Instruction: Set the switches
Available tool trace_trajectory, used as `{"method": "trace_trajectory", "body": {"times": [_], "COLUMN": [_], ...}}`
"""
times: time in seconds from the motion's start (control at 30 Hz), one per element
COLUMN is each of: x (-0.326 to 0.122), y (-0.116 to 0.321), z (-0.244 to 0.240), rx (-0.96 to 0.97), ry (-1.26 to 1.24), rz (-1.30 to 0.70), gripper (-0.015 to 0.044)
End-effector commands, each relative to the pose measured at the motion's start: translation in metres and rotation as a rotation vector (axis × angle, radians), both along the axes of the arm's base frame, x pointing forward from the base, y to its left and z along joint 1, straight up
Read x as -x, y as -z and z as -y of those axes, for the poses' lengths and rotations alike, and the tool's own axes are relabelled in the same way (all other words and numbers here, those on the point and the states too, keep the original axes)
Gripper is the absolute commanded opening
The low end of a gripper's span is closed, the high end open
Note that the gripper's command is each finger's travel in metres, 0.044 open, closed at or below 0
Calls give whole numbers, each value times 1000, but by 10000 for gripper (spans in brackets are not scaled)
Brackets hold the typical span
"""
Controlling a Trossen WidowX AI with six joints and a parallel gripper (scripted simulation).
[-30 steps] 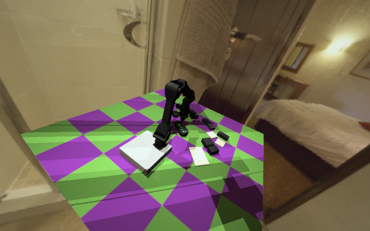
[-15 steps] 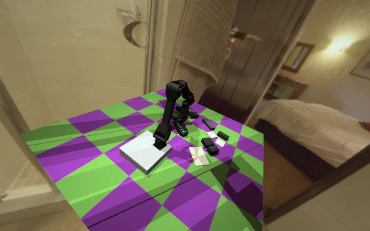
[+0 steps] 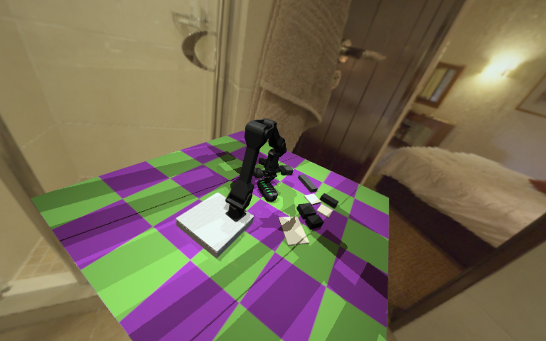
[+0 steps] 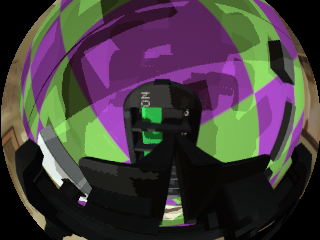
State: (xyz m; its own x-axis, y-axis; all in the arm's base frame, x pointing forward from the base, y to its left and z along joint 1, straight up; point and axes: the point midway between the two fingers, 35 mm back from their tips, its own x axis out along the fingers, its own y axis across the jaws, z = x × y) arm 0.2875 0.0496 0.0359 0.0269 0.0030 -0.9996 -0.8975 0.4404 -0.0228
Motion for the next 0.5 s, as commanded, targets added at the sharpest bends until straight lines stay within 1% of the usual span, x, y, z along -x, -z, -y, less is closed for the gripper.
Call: {"method": "trace_trajectory", "body": {"times": [0.0,0.13,0.3,0.4,0.47], "x": [0,1,1,-6,-6], "y": [-2,-42,-44,-45,-45], "z": [0,0,0,-16,-18], "rx": [0,-2,-2,-3,-3], "ry": [0,3,3,3,3], "rz": [0,-1,-1,0,0], "gripper": [0,0,0,0,0]}}
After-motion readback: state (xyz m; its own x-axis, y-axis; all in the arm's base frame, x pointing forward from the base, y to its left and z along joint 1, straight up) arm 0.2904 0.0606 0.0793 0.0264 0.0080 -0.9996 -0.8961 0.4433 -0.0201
